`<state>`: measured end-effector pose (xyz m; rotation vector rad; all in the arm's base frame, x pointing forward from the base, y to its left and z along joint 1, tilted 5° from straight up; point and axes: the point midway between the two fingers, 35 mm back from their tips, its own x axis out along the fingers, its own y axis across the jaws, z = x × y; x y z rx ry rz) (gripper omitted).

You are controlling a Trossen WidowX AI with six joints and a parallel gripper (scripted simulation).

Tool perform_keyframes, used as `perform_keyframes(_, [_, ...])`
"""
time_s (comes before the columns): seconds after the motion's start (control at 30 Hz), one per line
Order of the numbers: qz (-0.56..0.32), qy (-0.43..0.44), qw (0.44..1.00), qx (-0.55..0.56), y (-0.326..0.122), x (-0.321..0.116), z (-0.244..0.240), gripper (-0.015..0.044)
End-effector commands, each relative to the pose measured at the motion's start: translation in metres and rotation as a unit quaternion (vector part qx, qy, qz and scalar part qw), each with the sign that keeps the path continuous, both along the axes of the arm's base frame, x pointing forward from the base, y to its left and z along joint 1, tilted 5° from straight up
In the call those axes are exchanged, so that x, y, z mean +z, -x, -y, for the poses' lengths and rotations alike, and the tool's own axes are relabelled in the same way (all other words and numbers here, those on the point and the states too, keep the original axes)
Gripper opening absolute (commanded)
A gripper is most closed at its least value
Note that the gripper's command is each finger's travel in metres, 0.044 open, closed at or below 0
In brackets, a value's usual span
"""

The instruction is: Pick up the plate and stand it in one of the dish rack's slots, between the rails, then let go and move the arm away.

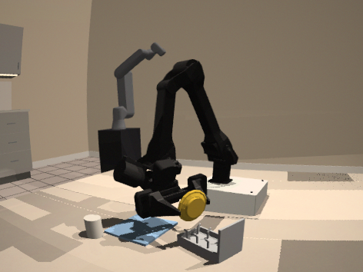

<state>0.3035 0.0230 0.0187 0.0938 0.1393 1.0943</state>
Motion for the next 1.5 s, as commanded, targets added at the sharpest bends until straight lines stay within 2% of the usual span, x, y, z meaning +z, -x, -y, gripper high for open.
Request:
perform_keyframes(0.0, [0.052,-0.009,0.999,0.008,0.008,0.005,0.0,0.0])
perform_keyframes(1.47, [0.05,-0.002,0.999,0.009,0.007,-0.023,-0.008,0.0])
